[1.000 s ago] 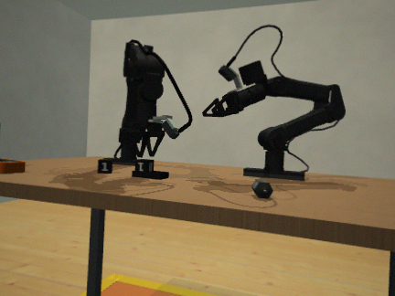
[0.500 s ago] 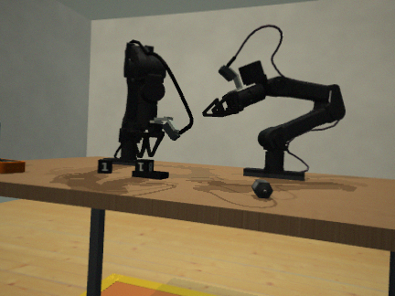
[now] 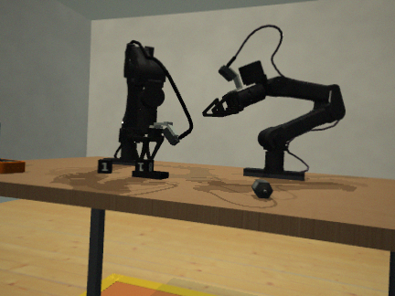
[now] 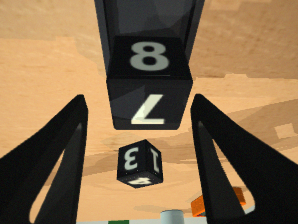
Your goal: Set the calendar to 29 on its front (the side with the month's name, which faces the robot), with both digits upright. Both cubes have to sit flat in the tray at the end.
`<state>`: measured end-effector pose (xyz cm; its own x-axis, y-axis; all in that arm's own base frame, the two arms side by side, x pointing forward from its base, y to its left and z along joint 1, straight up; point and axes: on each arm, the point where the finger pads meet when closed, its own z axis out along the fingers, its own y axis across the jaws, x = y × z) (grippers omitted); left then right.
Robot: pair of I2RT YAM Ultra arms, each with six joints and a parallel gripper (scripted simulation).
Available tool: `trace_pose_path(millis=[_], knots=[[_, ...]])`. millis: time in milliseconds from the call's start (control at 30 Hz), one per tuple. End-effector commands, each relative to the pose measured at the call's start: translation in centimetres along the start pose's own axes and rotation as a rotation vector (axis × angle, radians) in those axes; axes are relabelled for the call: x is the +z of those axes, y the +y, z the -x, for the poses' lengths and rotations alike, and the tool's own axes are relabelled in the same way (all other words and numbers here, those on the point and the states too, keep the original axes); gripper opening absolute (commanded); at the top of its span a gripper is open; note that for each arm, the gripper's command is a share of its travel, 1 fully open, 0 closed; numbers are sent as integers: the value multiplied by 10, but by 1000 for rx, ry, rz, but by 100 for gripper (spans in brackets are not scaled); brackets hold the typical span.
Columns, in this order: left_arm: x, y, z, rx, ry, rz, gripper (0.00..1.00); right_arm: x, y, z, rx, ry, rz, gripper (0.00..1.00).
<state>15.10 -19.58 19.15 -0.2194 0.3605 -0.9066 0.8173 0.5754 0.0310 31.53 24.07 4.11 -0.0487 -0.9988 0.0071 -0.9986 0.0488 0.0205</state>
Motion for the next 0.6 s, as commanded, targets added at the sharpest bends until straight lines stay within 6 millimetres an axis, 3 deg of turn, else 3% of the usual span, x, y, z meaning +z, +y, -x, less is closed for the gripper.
trace_pose_path(millis=[0, 367, 567], knots=[[-7, 0, 17, 3, -46, -1, 100, 1, -9, 0, 2, -18, -34, 64], [-7, 0, 17, 3, -46, -1, 100, 17, -9, 0, 2, -14, -29, 64], [-7, 0, 17, 3, -46, -1, 100, 11, -12, 2, 2, -26, -43, 64]])
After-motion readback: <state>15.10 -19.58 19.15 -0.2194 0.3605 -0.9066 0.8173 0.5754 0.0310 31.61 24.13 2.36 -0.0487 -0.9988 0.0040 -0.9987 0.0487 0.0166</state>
